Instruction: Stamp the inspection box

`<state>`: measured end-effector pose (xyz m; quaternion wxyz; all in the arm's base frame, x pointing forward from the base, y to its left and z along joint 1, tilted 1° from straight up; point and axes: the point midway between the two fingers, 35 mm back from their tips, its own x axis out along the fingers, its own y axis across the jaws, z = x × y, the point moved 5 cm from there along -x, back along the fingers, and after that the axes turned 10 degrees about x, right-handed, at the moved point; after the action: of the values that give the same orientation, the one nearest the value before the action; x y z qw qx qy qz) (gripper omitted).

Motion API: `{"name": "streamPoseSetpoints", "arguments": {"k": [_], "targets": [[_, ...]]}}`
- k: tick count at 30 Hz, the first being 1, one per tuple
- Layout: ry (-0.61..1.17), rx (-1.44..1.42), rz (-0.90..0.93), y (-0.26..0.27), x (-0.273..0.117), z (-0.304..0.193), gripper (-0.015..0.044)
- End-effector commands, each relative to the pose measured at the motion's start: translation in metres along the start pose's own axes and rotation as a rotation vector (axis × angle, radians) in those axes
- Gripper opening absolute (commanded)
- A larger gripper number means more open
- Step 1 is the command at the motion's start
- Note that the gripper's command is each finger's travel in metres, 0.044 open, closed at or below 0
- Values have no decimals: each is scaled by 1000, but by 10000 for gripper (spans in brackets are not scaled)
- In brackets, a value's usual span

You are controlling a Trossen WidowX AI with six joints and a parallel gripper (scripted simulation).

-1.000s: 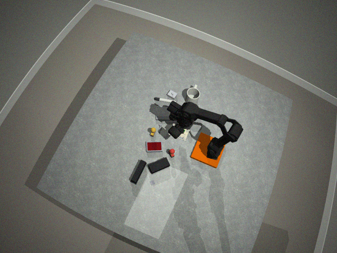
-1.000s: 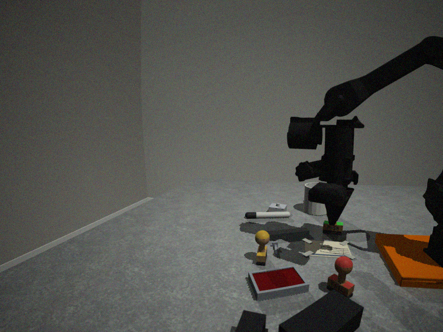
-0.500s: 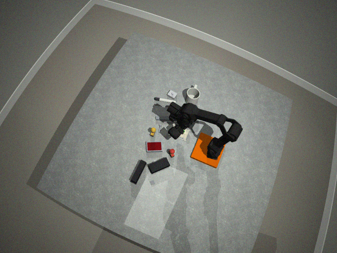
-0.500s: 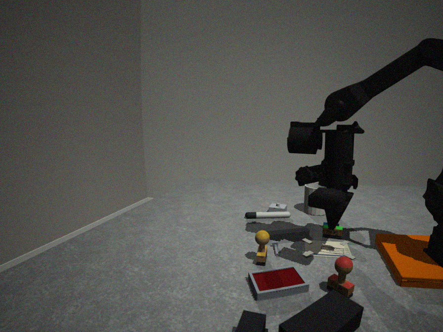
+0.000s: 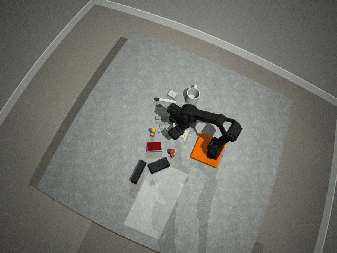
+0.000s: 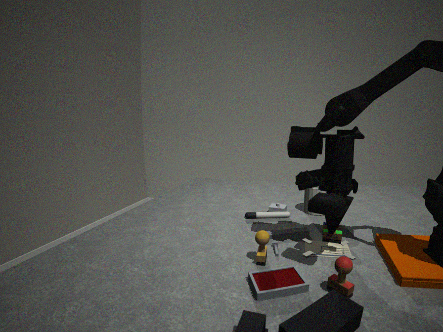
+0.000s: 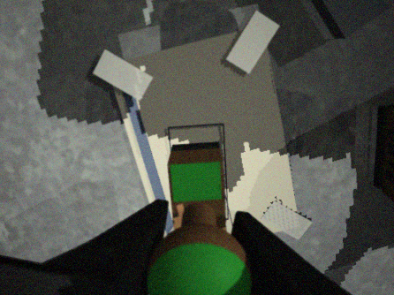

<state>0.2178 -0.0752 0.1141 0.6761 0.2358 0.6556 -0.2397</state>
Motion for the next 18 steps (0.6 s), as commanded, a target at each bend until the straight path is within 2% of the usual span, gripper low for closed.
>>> {"name": "streamPoseSetpoints", "arguments": {"k": [1,18], "targets": [[3,-5,-3,0,4,-1,0],[1,-6,-2,-1,15,-2,0]]}}
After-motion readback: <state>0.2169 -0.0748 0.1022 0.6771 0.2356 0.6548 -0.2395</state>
